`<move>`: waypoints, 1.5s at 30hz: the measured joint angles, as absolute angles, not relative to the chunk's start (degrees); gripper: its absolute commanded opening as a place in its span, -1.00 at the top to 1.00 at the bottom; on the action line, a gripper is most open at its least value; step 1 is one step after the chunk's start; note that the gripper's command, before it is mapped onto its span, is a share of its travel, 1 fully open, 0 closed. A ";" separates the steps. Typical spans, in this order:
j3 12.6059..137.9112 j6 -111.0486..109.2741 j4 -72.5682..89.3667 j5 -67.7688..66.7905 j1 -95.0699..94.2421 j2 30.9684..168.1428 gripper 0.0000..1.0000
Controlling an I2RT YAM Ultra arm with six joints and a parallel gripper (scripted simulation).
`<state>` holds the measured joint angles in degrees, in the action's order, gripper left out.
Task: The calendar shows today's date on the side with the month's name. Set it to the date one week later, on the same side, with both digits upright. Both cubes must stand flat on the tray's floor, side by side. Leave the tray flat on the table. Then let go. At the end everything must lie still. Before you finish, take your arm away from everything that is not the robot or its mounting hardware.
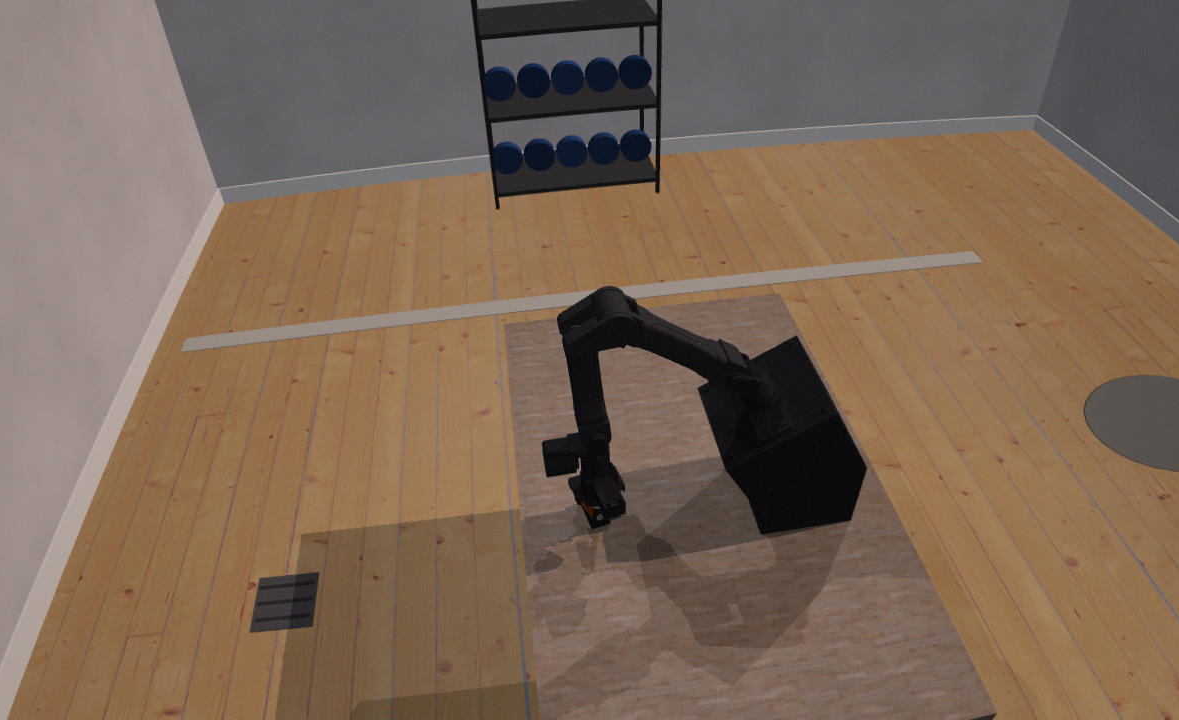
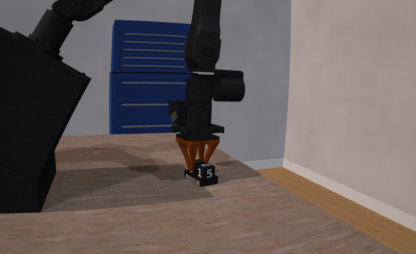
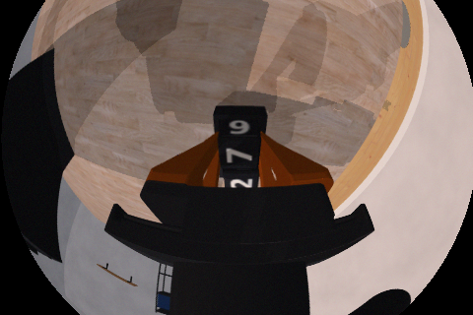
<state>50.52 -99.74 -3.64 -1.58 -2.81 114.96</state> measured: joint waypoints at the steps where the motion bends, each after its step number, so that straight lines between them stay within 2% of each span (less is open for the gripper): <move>1: 50.52 -99.74 -3.64 -1.58 -2.81 114.96 0.49; 24: 49.89 -99.74 -3.29 -1.58 -2.81 114.04 0.49; 30: 48.58 -99.66 -1.26 -1.58 -2.81 109.51 0.49; 40: 46.39 -99.37 8.97 -1.74 -3.25 94.41 0.49; 45: 46.37 -99.33 12.27 -1.76 -3.27 92.09 0.49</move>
